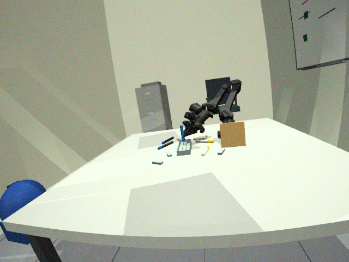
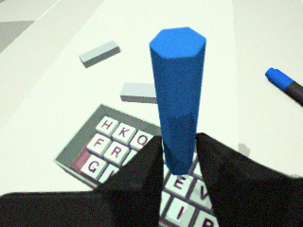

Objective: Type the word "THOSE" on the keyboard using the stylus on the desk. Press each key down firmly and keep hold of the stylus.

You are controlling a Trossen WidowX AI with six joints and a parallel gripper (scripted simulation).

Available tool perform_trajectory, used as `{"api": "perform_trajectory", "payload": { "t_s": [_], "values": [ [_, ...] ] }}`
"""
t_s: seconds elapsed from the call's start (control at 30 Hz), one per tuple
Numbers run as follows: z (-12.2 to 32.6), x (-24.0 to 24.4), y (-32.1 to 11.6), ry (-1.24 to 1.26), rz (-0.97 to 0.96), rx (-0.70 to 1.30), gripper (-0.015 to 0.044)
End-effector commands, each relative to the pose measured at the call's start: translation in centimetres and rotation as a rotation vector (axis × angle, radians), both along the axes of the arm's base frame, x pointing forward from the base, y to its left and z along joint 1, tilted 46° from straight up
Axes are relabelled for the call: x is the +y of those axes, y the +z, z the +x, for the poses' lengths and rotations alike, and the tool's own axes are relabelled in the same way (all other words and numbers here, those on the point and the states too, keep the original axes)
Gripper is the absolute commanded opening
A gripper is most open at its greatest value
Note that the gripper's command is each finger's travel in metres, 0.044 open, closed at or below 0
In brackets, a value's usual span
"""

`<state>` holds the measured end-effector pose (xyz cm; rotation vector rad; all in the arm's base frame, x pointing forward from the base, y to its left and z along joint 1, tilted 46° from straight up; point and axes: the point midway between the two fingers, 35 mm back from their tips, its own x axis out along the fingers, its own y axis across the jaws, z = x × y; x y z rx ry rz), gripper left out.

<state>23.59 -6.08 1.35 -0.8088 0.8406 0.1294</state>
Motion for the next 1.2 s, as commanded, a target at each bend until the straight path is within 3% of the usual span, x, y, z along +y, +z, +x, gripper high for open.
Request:
{"api": "perform_trajectory", "payload": {
  "t_s": [0.0, 1.17],
  "values": [
    [-0.1, -0.1, -0.2, 0.005, 0.000, 0.003, 0.0081],
    [0.3, 0.9, 0.7, 0.005, 0.001, 0.005, 0.0081]
  ]
}}
